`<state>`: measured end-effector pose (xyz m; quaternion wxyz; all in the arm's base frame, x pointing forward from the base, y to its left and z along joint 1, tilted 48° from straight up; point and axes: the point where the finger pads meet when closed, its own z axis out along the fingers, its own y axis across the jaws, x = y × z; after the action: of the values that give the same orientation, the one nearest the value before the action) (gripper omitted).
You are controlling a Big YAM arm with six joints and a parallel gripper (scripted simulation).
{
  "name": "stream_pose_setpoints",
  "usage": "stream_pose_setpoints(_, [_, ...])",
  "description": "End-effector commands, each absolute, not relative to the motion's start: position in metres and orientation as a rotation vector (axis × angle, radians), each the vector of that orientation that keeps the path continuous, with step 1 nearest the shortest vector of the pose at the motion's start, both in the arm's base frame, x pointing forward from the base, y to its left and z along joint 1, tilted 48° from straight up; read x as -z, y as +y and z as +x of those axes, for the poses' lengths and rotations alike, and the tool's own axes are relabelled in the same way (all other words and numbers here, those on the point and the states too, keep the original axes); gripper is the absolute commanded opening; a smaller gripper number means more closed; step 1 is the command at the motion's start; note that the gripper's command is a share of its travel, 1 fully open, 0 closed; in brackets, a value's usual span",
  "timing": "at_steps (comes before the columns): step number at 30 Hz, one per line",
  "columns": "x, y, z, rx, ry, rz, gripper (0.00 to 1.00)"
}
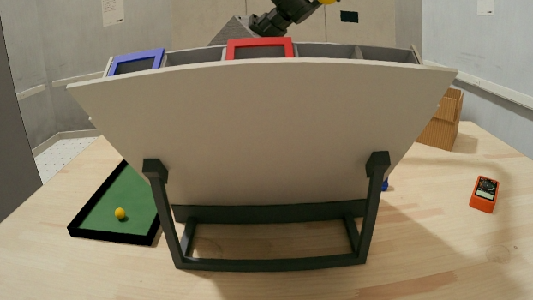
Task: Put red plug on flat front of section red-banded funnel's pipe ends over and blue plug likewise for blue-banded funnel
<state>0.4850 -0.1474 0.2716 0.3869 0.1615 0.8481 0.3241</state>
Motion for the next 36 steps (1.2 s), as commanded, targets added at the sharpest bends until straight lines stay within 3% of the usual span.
stream_pose_setpoints(1, [-0.295, -0.151, 0.499, -0.812, 2.14, 0.398, 0.0])
stream_pose_setpoints(36, [-0.256, -0.13, 0.502, -0.795, 2.146, 0.403, 0.0])
